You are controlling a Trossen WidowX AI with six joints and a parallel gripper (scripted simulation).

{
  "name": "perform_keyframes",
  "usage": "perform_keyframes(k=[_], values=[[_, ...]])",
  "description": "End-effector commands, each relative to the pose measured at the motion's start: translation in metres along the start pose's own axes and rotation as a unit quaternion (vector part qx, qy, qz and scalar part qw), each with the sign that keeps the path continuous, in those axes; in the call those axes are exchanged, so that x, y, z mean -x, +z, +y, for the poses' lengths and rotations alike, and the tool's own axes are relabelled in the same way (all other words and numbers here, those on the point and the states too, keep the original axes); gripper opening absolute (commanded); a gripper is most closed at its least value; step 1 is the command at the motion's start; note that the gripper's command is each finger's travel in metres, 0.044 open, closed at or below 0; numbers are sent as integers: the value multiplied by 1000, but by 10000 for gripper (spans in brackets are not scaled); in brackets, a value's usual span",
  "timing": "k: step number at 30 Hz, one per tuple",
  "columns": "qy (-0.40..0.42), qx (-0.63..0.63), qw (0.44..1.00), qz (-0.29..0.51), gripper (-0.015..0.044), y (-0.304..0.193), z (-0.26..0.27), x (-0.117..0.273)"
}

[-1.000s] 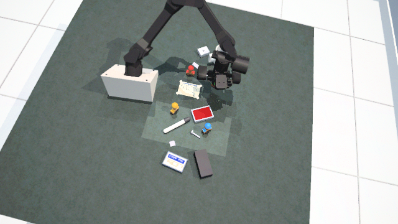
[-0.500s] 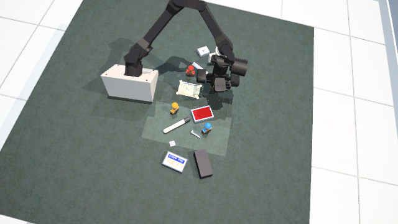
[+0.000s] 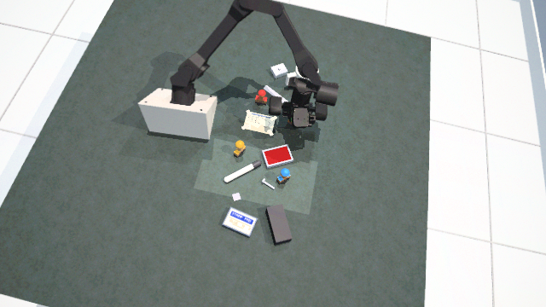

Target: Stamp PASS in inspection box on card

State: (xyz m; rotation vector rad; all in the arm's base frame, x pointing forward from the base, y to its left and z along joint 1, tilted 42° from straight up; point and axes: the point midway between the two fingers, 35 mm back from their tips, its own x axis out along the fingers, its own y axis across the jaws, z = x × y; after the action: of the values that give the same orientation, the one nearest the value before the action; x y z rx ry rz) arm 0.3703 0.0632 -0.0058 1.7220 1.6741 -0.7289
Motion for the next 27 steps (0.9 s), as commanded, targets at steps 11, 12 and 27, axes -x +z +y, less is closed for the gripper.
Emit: perform_keyframes(k=[11,12,27], values=[[-1,-2,1000,-2,253,3,5,58],[-2,-3,1000,-2,253,3,4,76],[-3,-4,1000,0,253,1,-1,118]])
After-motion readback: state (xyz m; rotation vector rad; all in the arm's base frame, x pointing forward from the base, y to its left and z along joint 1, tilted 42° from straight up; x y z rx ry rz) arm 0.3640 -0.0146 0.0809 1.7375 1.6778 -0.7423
